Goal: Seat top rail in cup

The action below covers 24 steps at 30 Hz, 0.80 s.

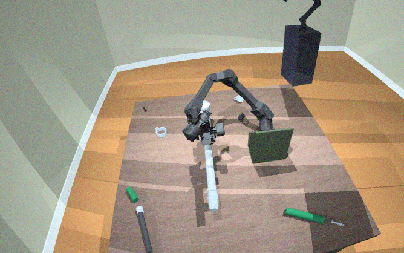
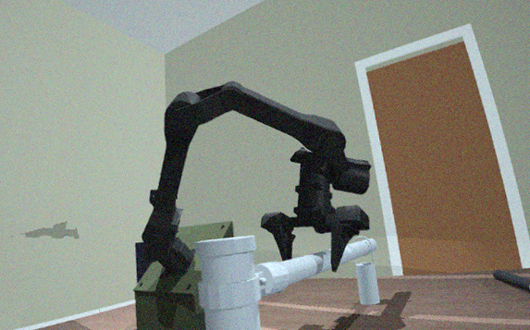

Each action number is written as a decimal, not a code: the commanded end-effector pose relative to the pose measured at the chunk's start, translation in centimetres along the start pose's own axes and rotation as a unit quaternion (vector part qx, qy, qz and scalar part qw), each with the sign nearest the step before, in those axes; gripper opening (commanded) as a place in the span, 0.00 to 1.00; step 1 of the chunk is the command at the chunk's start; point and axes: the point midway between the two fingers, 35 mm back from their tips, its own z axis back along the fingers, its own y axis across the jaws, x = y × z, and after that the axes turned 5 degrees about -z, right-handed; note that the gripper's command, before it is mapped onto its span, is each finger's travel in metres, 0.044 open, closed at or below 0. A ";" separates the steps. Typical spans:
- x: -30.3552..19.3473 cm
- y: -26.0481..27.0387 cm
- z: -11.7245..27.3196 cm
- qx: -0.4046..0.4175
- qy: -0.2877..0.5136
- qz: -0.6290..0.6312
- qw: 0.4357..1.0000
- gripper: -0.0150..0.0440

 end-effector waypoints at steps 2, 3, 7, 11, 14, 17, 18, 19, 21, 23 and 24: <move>1.1 0.2 1.6 0.001 -0.001 0.002 1.000 1.00; 1.3 0.3 2.0 0.001 0.000 0.002 1.000 1.00; 1.9 0.5 3.3 0.001 0.000 0.002 1.000 1.00; 1.7 0.5 4.6 -0.011 -0.007 0.015 1.000 1.00; 1.7 0.8 7.0 -0.023 -0.014 0.037 0.999 1.00; 1.7 0.8 7.2 -0.024 -0.014 0.039 0.999 1.00; 1.7 0.8 7.2 -0.024 -0.014 0.039 0.999 1.00; 1.7 0.8 7.2 -0.024 -0.014 0.039 0.999 1.00; 1.7 0.8 7.2 -0.024 -0.014 0.039 0.999 1.00; 1.7 0.8 7.2 -0.024 -0.014 0.039 0.999 1.00; 1.7 0.8 7.2 -0.024 -0.014 0.039 0.999 1.00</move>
